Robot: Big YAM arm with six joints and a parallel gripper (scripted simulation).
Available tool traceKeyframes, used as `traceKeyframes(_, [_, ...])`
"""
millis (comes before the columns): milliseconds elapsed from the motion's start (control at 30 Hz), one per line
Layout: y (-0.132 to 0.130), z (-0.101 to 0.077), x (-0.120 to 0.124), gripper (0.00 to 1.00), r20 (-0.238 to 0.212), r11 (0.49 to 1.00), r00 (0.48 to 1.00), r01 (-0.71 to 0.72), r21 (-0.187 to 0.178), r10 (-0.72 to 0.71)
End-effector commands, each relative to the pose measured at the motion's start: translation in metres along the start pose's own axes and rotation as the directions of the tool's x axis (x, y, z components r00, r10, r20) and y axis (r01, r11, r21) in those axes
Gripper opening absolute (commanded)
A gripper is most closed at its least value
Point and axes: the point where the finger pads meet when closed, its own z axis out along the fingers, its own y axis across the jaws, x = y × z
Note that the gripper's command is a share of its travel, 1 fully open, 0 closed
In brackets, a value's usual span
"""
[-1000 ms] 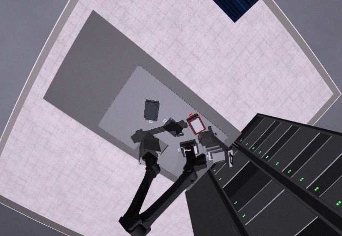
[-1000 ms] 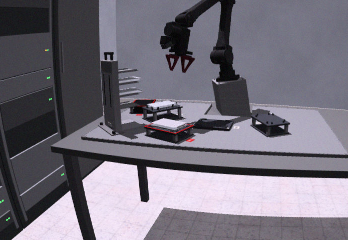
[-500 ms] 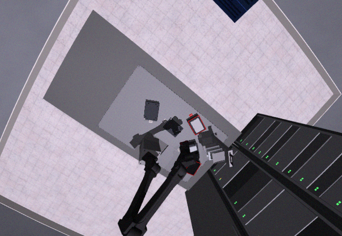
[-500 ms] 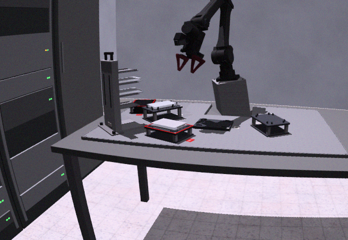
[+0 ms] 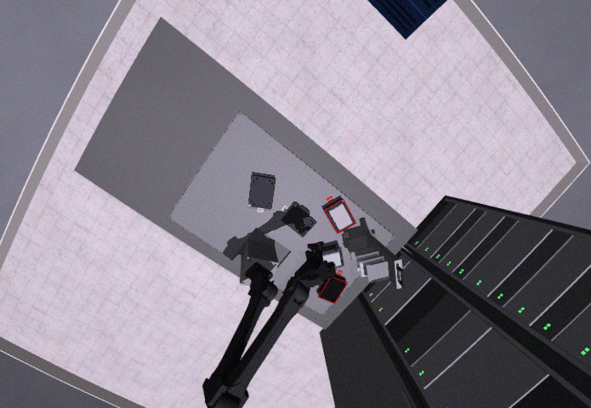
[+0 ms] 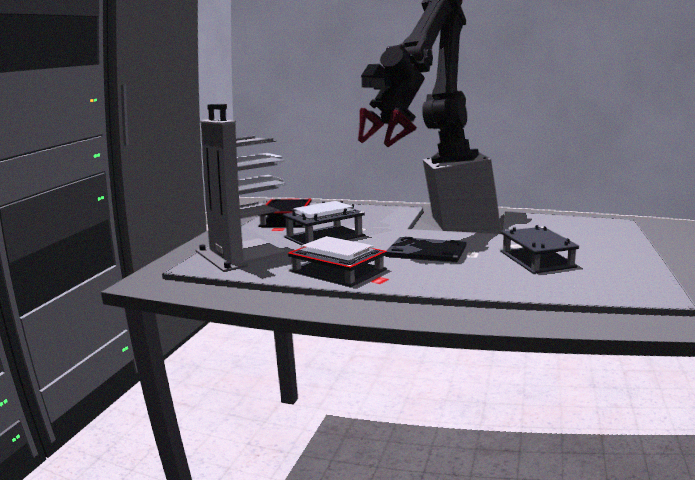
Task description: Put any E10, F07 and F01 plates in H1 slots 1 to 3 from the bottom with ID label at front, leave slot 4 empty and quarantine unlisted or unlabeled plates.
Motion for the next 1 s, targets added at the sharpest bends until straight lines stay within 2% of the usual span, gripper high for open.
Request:
traceKeyframes(0, [0.005, -0.005, -0.010, 1.00, 0.079, 1.000, 0.997, 0.003, -0.020, -0.002])
traceKeyframes(167, [0.013, -0.009, -0.005, 1.00, 0.159, 1.000, 0.987, -0.020, -0.024, 0.024])
traceKeyframes(200, [0.016, -0.010, -0.004, 1.00, 0.161, 0.999, 0.987, -0.021, -0.024, 0.024])
traceKeyframes(300, [0.022, -0.008, 0.013, 1.00, 0.117, 1.000, 0.993, 0.003, -0.006, -0.002])
traceKeyframes(333, [0.028, -0.012, 0.005, 1.00, 0.130, 1.000, 0.991, -0.005, -0.012, 0.007])
traceKeyframes(567, [0.049, -0.025, -0.009, 1.00, 0.160, 0.999, 0.987, -0.026, -0.030, 0.030])
traceKeyframes(967, [0.082, -0.042, 0.015, 1.00, 0.153, 0.999, 0.988, -0.029, -0.034, 0.034])
